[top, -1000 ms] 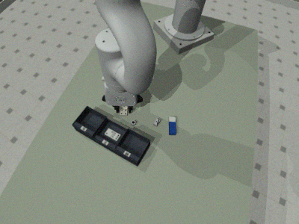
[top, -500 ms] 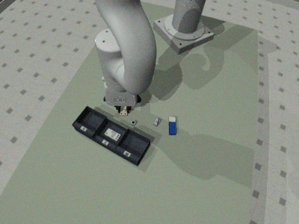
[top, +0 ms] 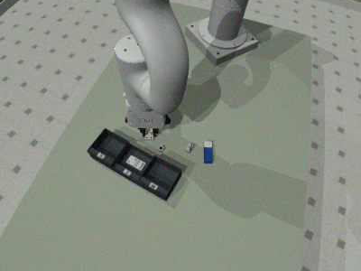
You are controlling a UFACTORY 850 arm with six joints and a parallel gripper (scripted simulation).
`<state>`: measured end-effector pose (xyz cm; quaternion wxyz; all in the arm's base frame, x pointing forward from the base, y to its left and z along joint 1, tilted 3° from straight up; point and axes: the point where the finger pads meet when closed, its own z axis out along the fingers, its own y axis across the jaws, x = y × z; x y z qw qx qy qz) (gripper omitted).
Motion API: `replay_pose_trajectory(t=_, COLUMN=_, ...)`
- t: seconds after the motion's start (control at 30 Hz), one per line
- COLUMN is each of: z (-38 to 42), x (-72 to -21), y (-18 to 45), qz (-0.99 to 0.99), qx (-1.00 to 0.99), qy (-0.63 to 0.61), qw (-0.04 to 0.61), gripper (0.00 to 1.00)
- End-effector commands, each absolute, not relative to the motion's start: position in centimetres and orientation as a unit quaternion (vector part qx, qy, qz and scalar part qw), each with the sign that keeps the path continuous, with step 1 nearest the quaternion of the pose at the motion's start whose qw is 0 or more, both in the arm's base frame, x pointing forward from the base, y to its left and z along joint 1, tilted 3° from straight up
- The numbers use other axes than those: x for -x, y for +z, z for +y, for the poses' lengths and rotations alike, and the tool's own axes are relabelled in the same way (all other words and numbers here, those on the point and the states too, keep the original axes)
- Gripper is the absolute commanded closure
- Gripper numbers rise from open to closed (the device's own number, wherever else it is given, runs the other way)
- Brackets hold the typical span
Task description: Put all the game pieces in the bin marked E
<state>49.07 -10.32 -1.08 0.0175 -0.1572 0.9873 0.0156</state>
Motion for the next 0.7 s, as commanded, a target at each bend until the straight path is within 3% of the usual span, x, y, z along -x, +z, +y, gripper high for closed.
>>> replay_pose_trajectory(t=0.0, z=-10.3, x=-49.2, y=-1.0, qz=0.987, qx=0.157, qy=0.015, qw=0.018, gripper=1.00)
replay_pose_trajectory(t=0.67, z=-10.5, x=-49.0, y=4.6, qz=0.987, qx=0.157, qy=0.015, qw=0.018, gripper=1.00)
